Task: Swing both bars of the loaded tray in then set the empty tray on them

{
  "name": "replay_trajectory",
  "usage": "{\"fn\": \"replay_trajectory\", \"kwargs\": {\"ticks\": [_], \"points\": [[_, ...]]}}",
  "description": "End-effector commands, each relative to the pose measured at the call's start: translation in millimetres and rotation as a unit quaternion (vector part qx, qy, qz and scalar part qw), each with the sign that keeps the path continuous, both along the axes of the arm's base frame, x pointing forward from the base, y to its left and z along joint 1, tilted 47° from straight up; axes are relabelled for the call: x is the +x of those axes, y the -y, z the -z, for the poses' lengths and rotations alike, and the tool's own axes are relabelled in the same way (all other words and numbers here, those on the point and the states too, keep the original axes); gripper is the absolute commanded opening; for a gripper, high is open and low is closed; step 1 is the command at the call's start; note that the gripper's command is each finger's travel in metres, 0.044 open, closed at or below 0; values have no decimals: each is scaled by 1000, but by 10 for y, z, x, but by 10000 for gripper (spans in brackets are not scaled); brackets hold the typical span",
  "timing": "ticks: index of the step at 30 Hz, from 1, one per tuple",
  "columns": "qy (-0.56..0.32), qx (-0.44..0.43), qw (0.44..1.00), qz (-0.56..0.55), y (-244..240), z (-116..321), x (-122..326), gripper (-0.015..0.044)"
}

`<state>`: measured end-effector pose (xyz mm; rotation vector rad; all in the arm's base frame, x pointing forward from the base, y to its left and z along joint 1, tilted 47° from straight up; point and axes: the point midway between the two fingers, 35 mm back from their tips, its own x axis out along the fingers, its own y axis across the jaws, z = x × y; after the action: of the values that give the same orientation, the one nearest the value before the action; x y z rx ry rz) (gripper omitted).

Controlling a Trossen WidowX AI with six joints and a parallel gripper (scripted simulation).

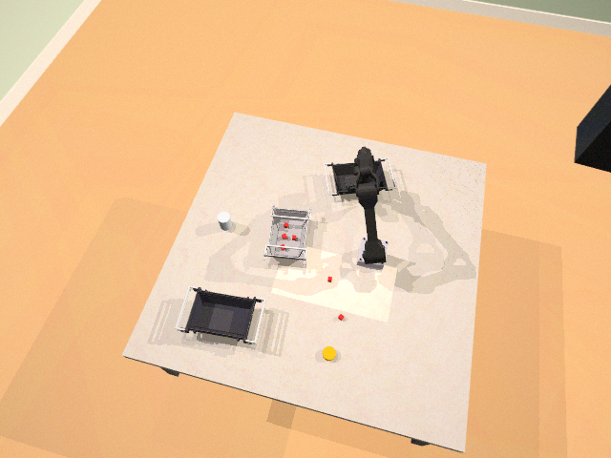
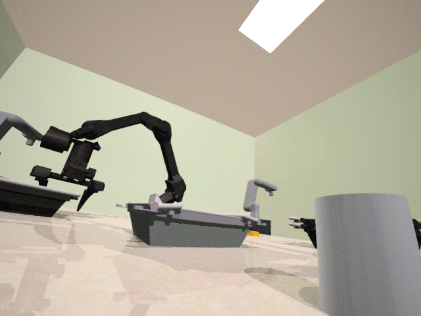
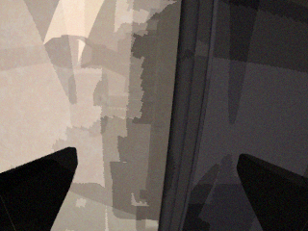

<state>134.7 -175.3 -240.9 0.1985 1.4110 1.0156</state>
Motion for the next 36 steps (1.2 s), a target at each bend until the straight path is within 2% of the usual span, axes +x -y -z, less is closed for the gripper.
{"fn": "replay_trajectory", "kwargs": {"ticks": [1,10,25,36], "points": [[-2,2,1000,4,-63,44,-18,440],[-2,2,1000,4,-63,44,-18,440],[-2,2,1000,4,-63,44,-18,220],[-2,2,1000,4,-63,44,-18,147]]}}
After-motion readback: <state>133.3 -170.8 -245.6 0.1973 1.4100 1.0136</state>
